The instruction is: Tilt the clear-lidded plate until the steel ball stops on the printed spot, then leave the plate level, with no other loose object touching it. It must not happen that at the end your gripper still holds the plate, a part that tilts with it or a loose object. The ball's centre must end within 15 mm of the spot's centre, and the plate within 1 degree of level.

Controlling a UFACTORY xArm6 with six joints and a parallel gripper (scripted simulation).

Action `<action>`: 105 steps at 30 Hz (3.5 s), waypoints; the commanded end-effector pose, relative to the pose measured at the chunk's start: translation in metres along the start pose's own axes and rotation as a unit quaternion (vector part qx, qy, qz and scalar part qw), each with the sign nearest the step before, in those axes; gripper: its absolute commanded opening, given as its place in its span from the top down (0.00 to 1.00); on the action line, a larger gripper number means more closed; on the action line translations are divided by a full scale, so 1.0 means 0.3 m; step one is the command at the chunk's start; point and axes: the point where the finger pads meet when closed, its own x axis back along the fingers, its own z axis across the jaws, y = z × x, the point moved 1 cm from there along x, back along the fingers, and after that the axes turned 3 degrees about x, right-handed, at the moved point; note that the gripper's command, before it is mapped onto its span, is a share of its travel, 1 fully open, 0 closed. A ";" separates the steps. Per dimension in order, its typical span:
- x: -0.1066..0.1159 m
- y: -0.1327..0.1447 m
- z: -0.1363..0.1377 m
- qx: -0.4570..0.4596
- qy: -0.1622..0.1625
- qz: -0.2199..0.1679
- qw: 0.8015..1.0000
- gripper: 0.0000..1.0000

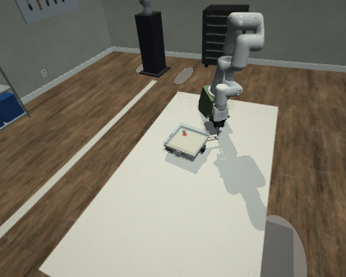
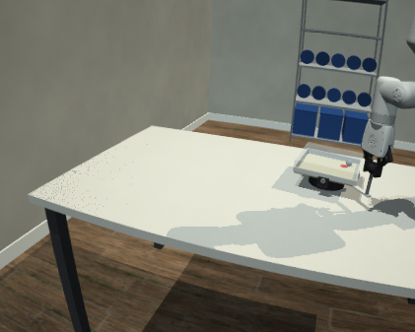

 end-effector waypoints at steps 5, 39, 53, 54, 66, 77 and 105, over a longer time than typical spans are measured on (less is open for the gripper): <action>0.006 0.015 -0.004 0.000 -0.001 -0.004 1.000 1.00; 0.005 0.014 -0.004 0.000 -0.001 -0.004 1.000 1.00; 0.003 0.014 -0.003 0.000 -0.001 -0.004 1.000 1.00; 0.003 0.014 -0.003 0.000 -0.001 -0.004 1.000 1.00; 0.003 0.017 -0.003 0.000 -0.001 -0.004 1.000 1.00; 0.007 0.019 -0.005 0.000 -0.001 -0.004 1.000 1.00; 0.002 0.004 -0.002 0.000 -0.001 -0.004 1.000 1.00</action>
